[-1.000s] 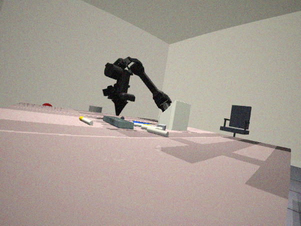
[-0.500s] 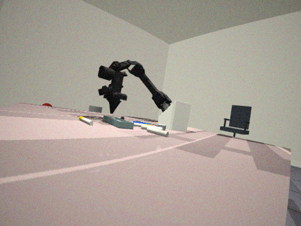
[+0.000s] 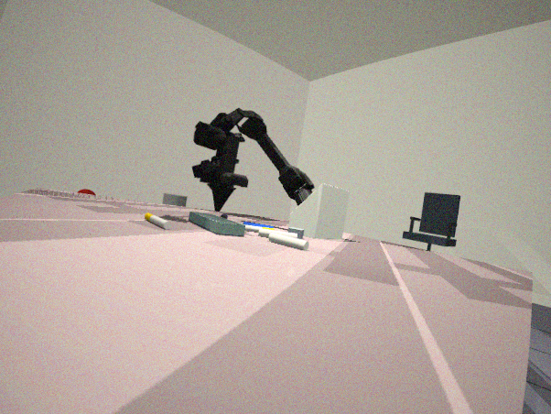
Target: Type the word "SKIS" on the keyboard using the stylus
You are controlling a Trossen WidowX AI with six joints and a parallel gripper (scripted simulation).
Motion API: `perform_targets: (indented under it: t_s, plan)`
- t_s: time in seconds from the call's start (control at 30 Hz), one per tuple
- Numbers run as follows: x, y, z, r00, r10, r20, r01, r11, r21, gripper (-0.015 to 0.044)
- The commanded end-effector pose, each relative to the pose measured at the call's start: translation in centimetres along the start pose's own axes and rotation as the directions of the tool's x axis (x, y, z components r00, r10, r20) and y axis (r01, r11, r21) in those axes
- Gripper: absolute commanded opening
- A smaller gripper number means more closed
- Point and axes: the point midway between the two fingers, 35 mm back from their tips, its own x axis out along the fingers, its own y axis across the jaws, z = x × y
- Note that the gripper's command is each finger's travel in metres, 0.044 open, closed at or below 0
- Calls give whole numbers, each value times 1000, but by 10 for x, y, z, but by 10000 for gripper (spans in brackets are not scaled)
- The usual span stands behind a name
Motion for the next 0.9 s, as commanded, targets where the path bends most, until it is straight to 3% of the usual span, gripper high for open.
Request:
perform_targets:
  t_s: [0.0, 0.23, 0.43, 0.87]
  plan:
    - [0, 6, -7, 1000, 3, 2, -3, 1000, 4, 0]
    - [0, 9, -6, 1000, 3, 2, -3, 1000, 4, 0]
    - [-1, 81, -6, 1000, 7, 3, -7, 1000, 4, 0]
    - [-1, 84, -6, 1000, 7, 3, -7, 1000, 4, 0]
